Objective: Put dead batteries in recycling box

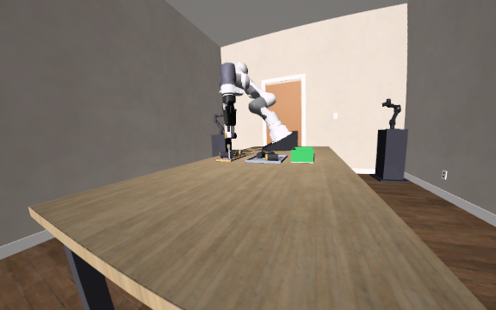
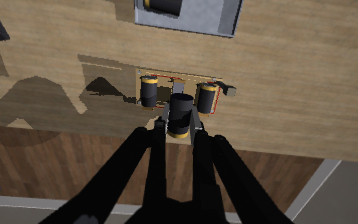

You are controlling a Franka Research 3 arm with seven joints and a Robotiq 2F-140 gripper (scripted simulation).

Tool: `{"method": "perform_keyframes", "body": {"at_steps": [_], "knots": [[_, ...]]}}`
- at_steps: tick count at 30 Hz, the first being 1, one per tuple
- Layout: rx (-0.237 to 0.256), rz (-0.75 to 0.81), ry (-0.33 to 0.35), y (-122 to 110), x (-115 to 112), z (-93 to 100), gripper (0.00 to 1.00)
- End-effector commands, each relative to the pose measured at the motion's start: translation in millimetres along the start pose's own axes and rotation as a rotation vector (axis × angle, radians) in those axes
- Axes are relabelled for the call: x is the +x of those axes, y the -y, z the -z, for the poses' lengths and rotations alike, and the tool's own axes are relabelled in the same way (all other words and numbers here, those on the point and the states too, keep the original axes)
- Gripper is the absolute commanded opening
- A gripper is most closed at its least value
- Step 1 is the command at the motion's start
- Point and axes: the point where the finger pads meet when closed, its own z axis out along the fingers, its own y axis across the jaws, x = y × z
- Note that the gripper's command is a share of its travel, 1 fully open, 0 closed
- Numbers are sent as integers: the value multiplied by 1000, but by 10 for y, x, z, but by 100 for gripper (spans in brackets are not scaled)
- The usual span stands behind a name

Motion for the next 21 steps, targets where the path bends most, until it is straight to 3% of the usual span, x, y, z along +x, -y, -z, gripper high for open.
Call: {"method": "perform_keyframes", "body": {"at_steps": [1,10,13,18,20,21], "knots": [[4,-15,1,13,-6,5,16],[4,-15,1,-4,98,4,16],[4,-15,1,-55,402,4,16],[4,-15,1,-172,1116,3,16],[4,-15,1,-172,1116,3,16],[4,-15,1,-194,1246,3,16]]}}
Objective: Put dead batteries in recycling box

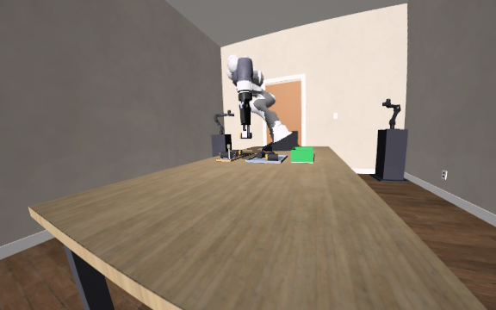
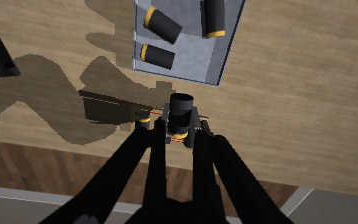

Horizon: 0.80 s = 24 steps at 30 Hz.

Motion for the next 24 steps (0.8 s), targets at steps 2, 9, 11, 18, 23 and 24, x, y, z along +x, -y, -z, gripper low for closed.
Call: {"method": "perform_keyframes", "body": {"at_steps": [2,9,11,18,23,24], "knots": [[-13,-74,-24,-144,437,42,16],[-13,-74,-24,-193,652,48,16],[-13,-74,-24,-193,652,48,16],[-13,-85,-24,-193,652,48,16],[-13,-105,-24,-193,652,48,16],[-13,-106,-24,-193,652,48,16]]}}
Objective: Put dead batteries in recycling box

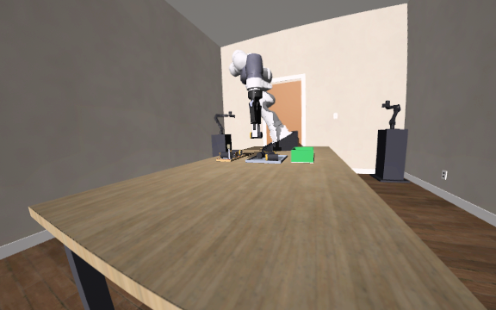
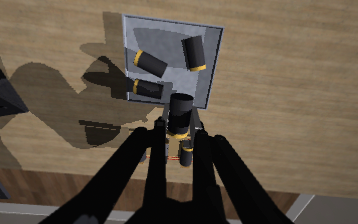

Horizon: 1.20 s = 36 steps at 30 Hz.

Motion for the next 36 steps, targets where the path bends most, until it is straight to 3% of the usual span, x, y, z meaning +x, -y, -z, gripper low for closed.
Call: {"method": "perform_keyframes", "body": {"at_steps": [1,9,11,14,16,36], "knots": [[-6,-33,-5,-25,15,15,16],[-6,-33,-5,-26,15,6,16],[-6,-33,-5,-26,16,-149,16],[-6,-33,-5,-29,18,-555,16],[-6,-33,-5,-29,18,-682,16],[-6,-33,-5,-29,18,-689,16]]}}
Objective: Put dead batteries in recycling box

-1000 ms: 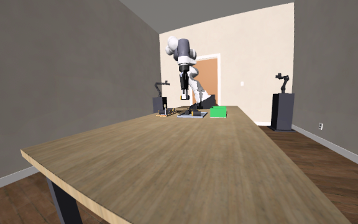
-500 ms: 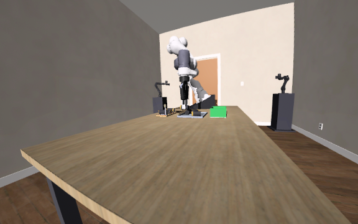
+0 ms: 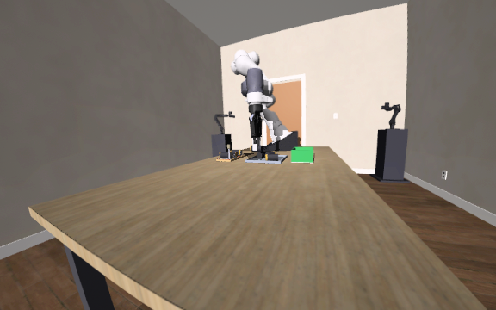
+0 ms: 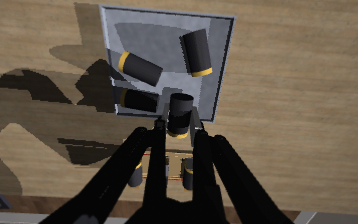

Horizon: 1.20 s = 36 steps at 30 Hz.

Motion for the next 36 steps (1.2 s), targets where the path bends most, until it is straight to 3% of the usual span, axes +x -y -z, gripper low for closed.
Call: {"method": "perform_keyframes", "body": {"at_steps": [1,36], "knots": [[-6,3,-6,-27,15,11,16],[-6,52,-6,-29,17,11,16]]}}
